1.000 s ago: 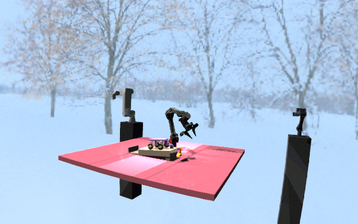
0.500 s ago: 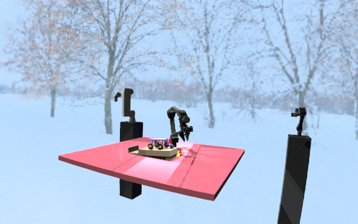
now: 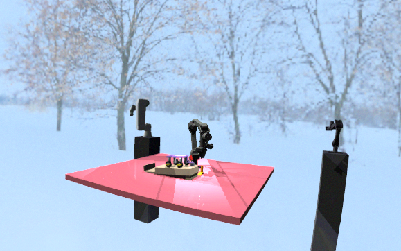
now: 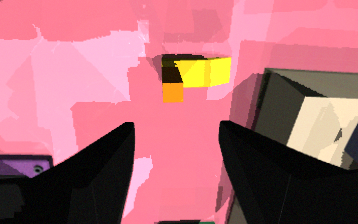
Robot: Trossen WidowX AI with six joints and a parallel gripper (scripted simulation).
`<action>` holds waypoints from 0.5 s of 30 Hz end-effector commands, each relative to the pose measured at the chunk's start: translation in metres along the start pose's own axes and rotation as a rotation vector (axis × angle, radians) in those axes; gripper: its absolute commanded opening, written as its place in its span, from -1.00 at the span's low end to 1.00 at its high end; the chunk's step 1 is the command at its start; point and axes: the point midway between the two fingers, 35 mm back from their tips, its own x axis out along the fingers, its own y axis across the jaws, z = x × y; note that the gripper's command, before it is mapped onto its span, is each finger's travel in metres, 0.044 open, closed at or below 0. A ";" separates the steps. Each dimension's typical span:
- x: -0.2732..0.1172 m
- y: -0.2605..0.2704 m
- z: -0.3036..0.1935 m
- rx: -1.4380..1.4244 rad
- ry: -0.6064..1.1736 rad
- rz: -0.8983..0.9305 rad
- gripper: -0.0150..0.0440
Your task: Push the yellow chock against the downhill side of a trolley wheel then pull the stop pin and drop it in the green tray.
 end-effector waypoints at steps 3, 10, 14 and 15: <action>0.007 -0.001 -0.001 -0.018 0.010 -0.004 0.15; 0.029 -0.001 -0.001 -0.018 0.010 -0.004 0.15; 0.041 -0.001 -0.002 -0.018 0.010 -0.004 0.15; 0.043 -0.001 -0.002 -0.018 0.010 -0.004 0.15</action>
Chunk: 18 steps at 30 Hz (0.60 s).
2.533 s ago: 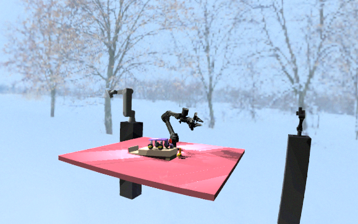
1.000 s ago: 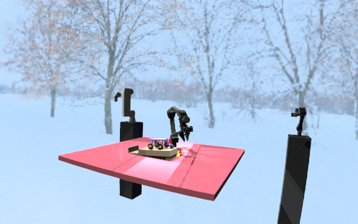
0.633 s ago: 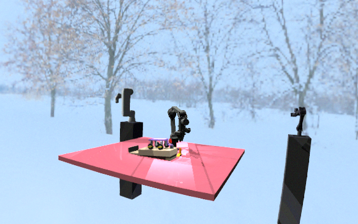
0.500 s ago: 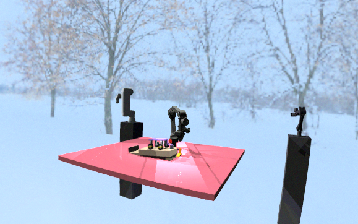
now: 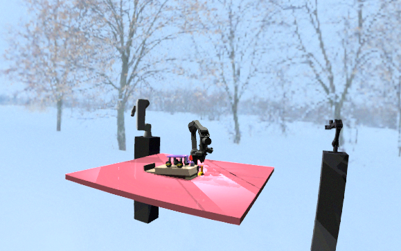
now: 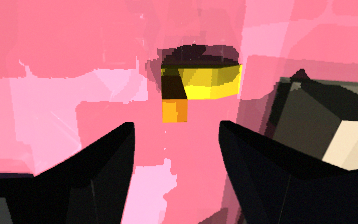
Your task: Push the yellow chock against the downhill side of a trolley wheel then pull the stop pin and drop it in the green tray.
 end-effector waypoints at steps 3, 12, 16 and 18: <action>0.010 0.000 -0.001 -0.004 0.004 -0.003 0.15; 0.021 -0.001 -0.001 -0.004 0.004 -0.003 0.15; 0.028 -0.001 -0.001 -0.004 0.004 -0.003 0.15; 0.031 -0.001 -0.001 -0.004 0.004 -0.003 0.15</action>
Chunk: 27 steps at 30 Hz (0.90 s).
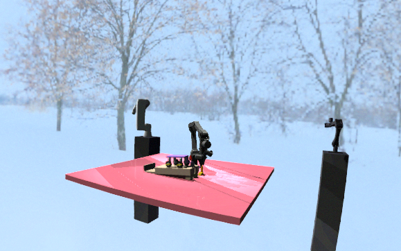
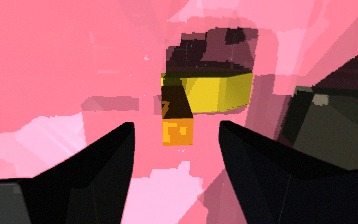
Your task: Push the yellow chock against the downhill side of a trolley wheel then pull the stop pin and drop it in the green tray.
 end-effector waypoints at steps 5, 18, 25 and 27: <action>0.014 0.000 -0.001 -0.004 0.005 -0.003 0.15; 0.026 0.000 -0.001 -0.004 0.005 -0.003 0.15; 0.037 0.000 -0.001 -0.004 0.005 -0.003 0.15; 0.040 0.000 -0.001 -0.004 0.005 -0.003 0.15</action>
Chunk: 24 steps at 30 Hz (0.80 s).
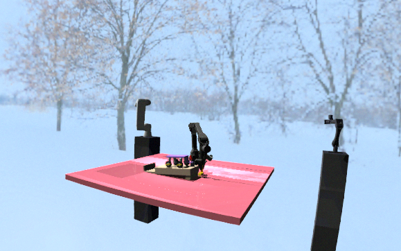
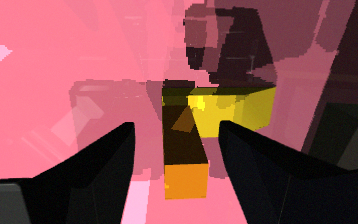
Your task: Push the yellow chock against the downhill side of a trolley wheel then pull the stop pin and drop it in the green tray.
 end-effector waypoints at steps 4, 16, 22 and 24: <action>0.002 0.000 0.000 0.000 0.001 0.001 -0.03; -0.001 0.000 0.000 -0.001 0.002 0.001 -0.49; -0.024 0.003 -0.002 -0.004 0.005 -0.002 -0.49; -0.029 0.003 -0.002 -0.004 0.005 -0.002 -0.49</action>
